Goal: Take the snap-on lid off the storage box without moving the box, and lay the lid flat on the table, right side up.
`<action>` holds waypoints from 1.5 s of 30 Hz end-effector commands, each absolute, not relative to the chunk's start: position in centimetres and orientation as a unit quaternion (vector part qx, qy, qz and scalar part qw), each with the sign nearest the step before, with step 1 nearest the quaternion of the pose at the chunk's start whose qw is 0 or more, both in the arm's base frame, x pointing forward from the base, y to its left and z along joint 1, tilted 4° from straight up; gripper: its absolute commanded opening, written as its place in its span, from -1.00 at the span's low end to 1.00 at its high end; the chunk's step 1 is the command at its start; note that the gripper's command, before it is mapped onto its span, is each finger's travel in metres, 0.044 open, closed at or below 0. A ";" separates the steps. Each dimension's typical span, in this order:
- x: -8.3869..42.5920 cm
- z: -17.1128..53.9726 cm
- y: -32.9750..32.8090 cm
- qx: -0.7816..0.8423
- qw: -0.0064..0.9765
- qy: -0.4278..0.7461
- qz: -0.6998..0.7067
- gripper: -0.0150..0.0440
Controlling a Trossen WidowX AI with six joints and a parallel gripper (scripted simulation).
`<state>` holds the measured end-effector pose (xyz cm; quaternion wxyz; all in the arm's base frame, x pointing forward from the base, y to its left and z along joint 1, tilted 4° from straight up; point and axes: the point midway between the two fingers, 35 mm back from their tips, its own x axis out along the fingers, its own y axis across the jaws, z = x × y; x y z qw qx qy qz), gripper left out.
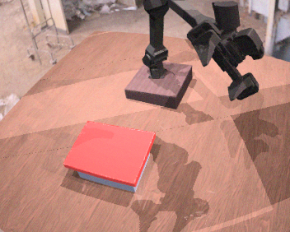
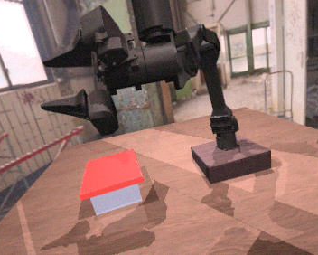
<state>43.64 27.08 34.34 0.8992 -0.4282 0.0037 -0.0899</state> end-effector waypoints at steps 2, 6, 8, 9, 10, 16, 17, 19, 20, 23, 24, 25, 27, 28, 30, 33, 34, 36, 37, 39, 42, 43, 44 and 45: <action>43.9 34.3 26.0 -0.407 0.909 0.006 -0.087 0.69; 44.5 33.7 19.6 -0.271 0.960 0.027 -0.073 0.33; 44.3 32.9 16.3 -0.192 0.978 0.044 -0.069 0.31; 44.0 32.5 14.7 -0.151 0.985 0.054 -0.068 0.31; 43.6 31.9 13.2 -0.108 0.990 0.065 -0.069 0.31; 41.0 29.1 7.0 0.088 0.986 0.116 -0.087 0.31; 40.4 28.5 6.1 0.122 0.980 0.124 -0.092 0.31; 39.2 27.4 4.5 0.186 0.967 0.140 -0.104 0.31; 38.6 26.8 3.7 0.219 0.958 0.147 -0.111 0.31; 37.2 25.6 2.2 0.285 0.936 0.161 -0.127 0.31; 36.1 24.7 1.3 0.331 0.917 0.170 -0.140 0.31; 35.1 23.8 0.5 0.377 0.896 0.178 -0.154 0.31; 33.3 22.3 -0.7 0.447 0.856 0.188 -0.177 0.31; 32.5 21.6 -1.2 0.479 0.836 0.192 -0.188 0.31; 30.9 20.2 -2.0 0.541 0.790 0.197 -0.212 0.31; 29.2 18.8 -2.6 0.598 0.740 0.200 -0.236 0.31; 28.3 18.0 -2.9 0.629 0.709 0.200 -0.249 0.31; 27.6 17.4 -3.1 0.652 0.684 0.199 -0.260 0.31; 27.6 17.4 -3.1 0.652 0.684 0.199 -0.260 0.31; 27.6 17.4 -3.1 0.652 0.684 0.199 -0.260 0.31; 27.6 17.4 -3.1 0.652 0.684 0.199 -0.260 0.31; 27.6 17.4 -3.1 0.652 0.684 0.199 -0.260 0.31; 27.7 17.5 -3.1 0.648 0.688 0.199 -0.260 0.31; 27.8 17.5 -3.1 0.644 0.692 0.199 -0.259 0.31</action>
